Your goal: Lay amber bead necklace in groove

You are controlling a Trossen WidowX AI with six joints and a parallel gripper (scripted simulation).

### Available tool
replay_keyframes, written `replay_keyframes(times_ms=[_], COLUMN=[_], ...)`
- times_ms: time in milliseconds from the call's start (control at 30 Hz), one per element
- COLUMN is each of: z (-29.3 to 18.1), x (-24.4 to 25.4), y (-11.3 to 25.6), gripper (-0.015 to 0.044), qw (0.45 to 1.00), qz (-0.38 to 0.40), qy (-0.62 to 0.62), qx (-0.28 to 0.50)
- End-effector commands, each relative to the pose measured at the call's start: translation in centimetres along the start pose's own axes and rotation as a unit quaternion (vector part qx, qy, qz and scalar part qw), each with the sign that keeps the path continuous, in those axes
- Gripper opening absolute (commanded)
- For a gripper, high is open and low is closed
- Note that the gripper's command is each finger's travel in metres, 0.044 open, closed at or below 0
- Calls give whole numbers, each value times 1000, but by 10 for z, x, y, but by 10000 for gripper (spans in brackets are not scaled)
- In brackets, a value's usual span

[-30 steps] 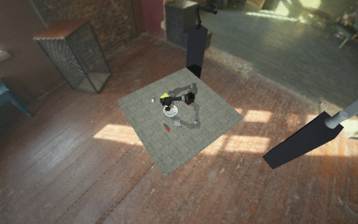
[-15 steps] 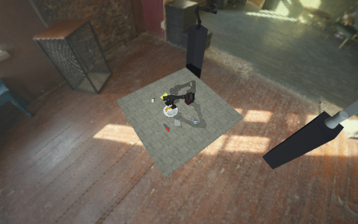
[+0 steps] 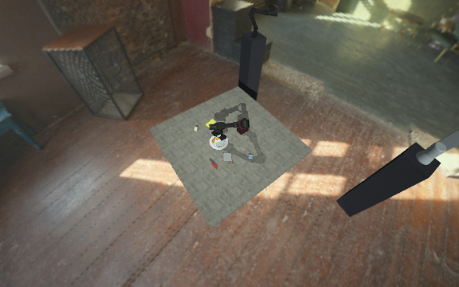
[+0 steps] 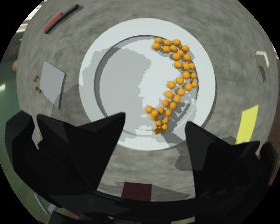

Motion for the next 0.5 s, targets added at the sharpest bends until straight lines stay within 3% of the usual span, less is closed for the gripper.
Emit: replay_keyframes(times_ms=[0,467], z=[-1,-2], x=[0,1], y=[-7,-29], gripper=[310,310], qw=[1000,1000], qz=[3,3], qy=[-3,-3], qx=[1,3])
Point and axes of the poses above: the point midway between the two fingers, 35 mm back from their tips, its own y axis back along the fingers, its own x axis across the jaws, z = x × y, the point moved 10 cm from there along y, back along the fingers, and after that the axes turned 7 degrees about y, right-handed, at the moved point
